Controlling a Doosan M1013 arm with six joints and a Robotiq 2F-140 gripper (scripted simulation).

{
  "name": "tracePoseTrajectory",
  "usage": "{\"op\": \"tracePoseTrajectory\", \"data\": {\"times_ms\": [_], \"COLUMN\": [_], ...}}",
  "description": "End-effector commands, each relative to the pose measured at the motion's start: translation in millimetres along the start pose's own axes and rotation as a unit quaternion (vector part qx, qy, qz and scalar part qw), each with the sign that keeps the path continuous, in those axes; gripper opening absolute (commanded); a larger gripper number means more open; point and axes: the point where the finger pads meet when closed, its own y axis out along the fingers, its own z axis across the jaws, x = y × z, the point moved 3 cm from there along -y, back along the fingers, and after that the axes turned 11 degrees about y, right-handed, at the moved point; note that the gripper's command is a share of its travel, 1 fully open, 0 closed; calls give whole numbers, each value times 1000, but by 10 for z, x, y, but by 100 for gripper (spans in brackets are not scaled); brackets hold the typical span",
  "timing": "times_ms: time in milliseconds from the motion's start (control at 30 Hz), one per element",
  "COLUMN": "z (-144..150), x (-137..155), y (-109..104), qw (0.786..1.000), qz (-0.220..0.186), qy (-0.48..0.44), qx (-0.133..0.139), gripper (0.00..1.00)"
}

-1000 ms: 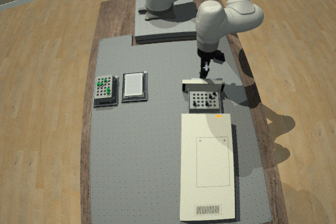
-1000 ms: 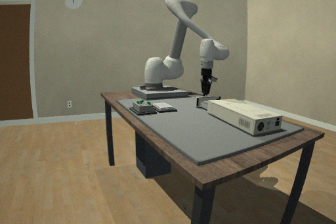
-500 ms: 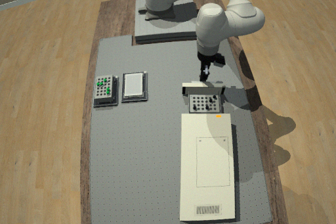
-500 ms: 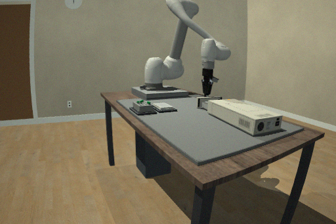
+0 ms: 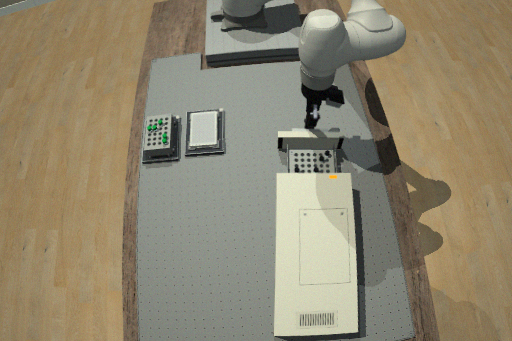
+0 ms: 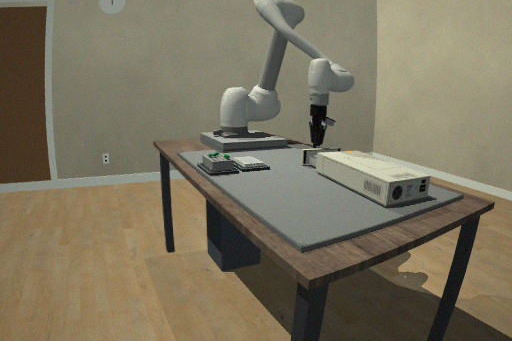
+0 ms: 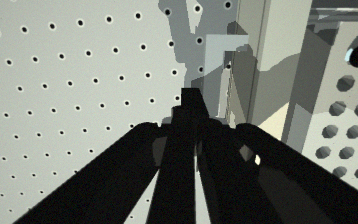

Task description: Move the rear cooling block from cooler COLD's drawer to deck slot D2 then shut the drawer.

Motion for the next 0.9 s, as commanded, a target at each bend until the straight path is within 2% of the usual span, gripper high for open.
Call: {"op": "tracePoseTrajectory", "data": {"times_ms": [0,300,867], "z": [77,82,276], "x": [-22,-39,-60], "y": [-18,-28,-19], "qw": [1000,1000,1000], "qz": [2,3,1], "qy": [-2,-3,-2], "qx": [1,3,1], "gripper": [10,10,10]}}
